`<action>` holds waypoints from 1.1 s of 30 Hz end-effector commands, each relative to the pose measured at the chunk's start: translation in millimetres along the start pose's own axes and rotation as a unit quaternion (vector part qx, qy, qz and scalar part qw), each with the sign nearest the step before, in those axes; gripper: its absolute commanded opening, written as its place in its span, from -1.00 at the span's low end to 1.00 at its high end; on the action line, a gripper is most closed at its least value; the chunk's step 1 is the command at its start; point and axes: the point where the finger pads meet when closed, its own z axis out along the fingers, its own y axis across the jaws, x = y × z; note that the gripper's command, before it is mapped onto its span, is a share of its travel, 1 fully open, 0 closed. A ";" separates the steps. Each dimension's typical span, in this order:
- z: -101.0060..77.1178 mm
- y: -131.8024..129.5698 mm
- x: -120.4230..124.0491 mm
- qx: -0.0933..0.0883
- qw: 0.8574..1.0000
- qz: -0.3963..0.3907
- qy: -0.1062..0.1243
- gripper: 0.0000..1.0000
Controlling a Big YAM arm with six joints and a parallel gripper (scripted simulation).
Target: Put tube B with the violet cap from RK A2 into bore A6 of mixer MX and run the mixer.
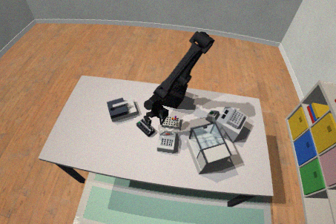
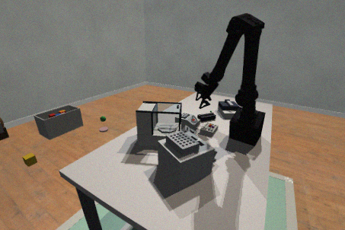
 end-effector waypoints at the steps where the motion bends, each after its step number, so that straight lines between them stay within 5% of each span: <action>1: -1.6 -6.1 -3.7 0.006 1.000 -0.003 -0.003 1.00; 17: -1.6 -6.1 -3.7 0.006 1.000 -0.003 -0.003 1.00; 18: -13.6 -31.3 -17.7 0.027 0.999 -0.016 -0.012 -0.28; 33: -79.2 -55.2 -50.8 0.030 0.999 -0.020 -0.012 -0.28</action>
